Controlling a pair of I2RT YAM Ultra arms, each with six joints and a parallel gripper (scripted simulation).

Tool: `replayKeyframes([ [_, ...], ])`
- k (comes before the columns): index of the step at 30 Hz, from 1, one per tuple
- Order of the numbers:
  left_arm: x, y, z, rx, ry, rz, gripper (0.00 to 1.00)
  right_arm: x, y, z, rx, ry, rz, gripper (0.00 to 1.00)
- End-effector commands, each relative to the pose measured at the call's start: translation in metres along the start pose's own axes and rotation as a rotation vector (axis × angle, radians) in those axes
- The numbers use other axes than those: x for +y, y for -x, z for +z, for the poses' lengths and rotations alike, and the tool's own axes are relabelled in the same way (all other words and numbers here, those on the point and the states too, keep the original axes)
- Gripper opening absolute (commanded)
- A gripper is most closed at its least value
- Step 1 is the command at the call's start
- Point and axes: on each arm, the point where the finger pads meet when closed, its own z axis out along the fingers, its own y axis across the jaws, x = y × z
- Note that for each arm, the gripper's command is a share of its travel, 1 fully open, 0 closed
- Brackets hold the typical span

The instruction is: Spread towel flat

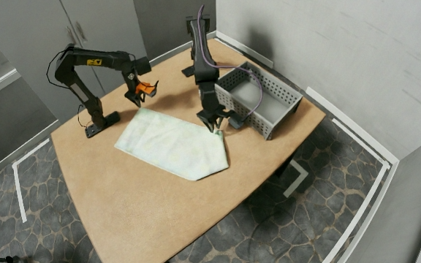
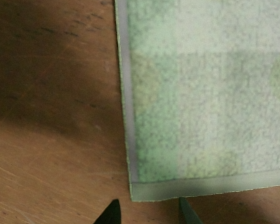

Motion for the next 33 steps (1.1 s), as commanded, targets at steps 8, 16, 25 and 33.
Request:
replayKeyframes([
  [8,0.005,0.004,-0.004,0.118,0.127,-0.358,0.34,0.007,0.011,-0.009,-0.045,0.019,0.014,0.34],
  [16,0.003,0.002,-0.004,0.14,0.148,-0.419,0.34,0.007,0.011,-0.009,-0.045,0.019,0.014,0.34],
  [25,0.003,0.004,-0.007,0.128,0.149,-0.416,0.34,0.007,0.011,-0.009,-0.045,0.019,0.014,0.34],
  [33,0.005,-0.014,0.014,0.143,0.165,-0.4,0.34,-0.007,0.0,0.016,-0.008,-0.022,0.012,0.34],
])
